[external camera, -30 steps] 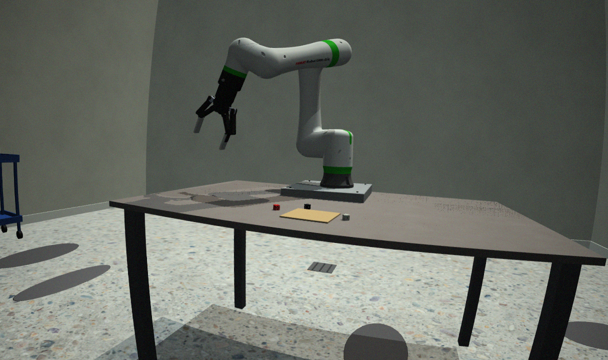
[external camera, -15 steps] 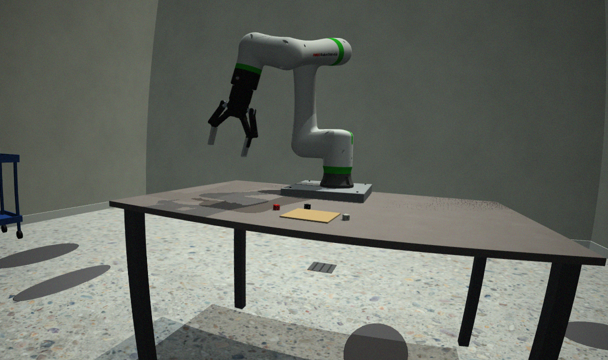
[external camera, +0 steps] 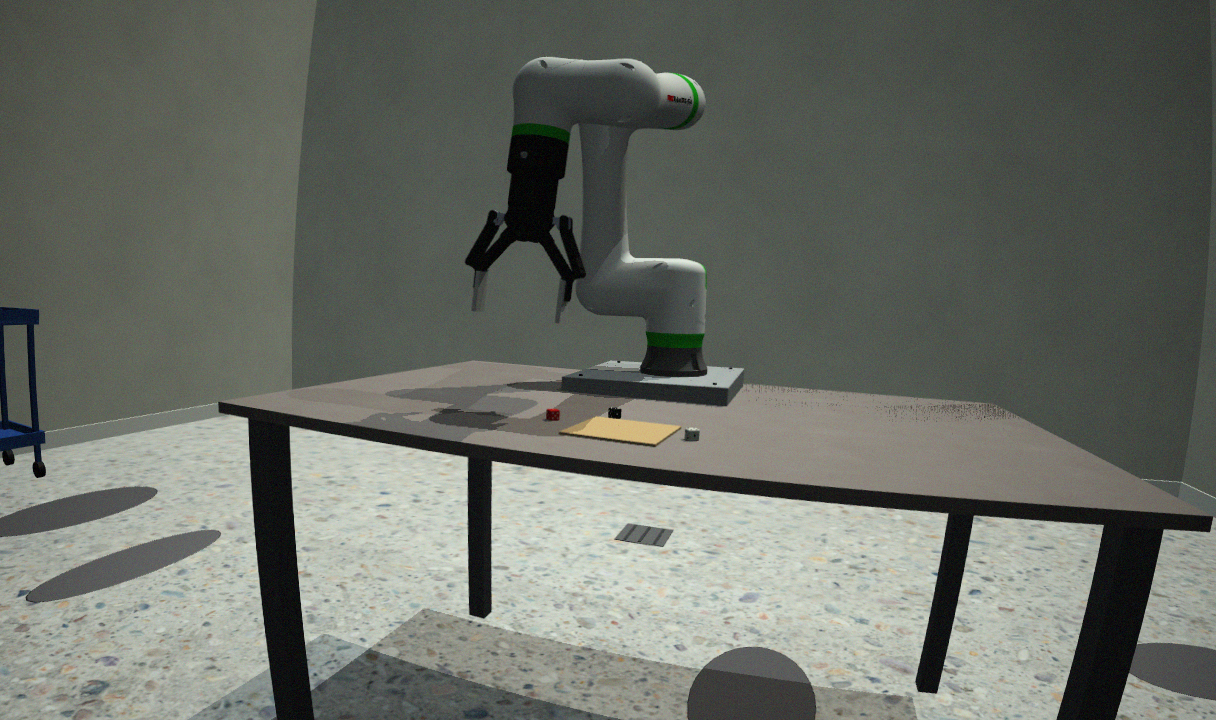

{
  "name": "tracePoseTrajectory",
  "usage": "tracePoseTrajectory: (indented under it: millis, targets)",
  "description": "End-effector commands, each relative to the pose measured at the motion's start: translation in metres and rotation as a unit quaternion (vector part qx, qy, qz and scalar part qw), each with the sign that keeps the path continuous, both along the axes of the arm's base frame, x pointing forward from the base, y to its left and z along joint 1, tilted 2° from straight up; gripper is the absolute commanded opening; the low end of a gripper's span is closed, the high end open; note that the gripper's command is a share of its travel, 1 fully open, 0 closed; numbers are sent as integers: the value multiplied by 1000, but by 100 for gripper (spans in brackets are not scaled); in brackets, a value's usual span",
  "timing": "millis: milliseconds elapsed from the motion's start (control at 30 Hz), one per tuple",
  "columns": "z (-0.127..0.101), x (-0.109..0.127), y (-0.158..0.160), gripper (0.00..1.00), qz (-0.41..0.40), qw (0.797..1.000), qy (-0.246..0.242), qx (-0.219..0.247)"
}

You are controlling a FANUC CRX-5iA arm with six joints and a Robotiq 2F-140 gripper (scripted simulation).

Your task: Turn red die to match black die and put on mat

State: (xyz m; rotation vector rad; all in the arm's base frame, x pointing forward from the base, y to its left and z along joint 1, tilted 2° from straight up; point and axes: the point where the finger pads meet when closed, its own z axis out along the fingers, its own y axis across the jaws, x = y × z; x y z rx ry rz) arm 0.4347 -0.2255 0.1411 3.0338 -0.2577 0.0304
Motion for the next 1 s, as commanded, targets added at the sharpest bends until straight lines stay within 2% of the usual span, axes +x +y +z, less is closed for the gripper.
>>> tracePoseTrajectory:
  millis: [0, 33, 100, 700, 900, 967]
  targets:
    - [-5, 17, 49, 100, 7, 1000, -2, 27]
    - [-6, 20, 62, 100, 10, 999, -2, 35]
    - [-7, 21, 68, 100, 11, 999, -2, 38]
    - [-8, 21, 69, 100, 11, 999, -2, 38]
    - [-21, 22, 68, 100, 11, 999, -2, 38]
    - [-34, 22, 68, 100, 11, 999, -2, 38]
